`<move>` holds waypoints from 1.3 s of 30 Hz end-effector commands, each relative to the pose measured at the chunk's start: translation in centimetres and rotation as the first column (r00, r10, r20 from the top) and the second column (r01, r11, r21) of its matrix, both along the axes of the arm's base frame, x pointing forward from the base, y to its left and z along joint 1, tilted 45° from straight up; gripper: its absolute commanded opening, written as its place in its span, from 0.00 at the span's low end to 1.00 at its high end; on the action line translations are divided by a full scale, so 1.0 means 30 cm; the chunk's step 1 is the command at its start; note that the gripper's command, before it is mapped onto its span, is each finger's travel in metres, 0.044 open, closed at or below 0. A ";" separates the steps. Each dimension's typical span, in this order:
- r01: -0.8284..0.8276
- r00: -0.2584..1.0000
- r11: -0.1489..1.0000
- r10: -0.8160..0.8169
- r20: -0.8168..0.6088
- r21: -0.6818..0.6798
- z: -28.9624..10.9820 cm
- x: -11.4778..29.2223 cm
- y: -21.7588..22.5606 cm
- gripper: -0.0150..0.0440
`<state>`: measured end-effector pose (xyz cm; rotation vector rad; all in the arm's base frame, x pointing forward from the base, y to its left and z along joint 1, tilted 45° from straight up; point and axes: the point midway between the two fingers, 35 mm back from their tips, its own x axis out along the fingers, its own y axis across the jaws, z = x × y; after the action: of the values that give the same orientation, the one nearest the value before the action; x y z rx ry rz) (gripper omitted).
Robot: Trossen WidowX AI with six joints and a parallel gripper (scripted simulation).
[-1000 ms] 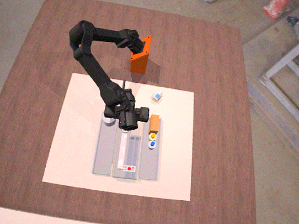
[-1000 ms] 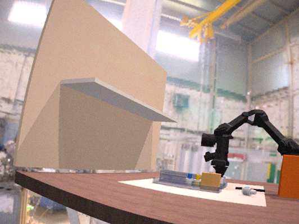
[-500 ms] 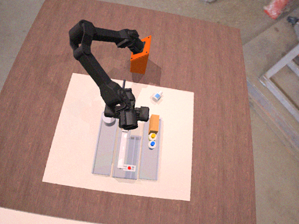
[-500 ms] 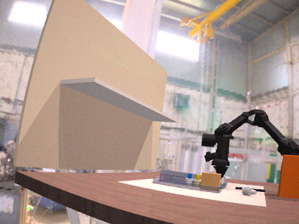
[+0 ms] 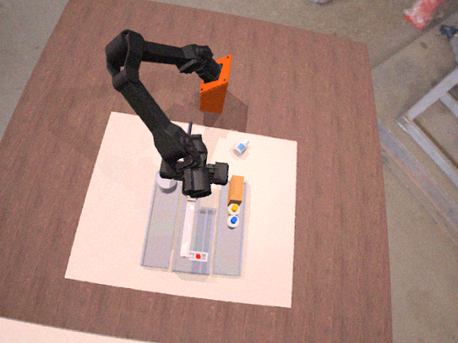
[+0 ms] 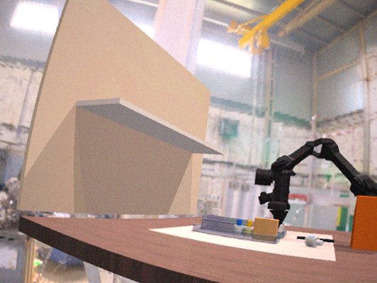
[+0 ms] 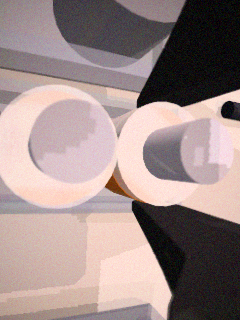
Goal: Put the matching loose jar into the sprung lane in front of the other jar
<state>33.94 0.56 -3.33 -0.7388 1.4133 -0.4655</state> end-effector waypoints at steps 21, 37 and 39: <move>-0.001 1.000 1.000 0.001 0.012 -0.004 -0.001 -0.005 0.000 0.39; -0.001 1.000 1.000 0.001 0.012 -0.003 0.033 -0.011 0.035 0.75; -0.001 1.000 1.000 0.001 0.012 -0.003 0.044 -0.013 0.046 0.75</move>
<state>33.35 1.27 -2.80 -0.7534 1.4143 -0.4694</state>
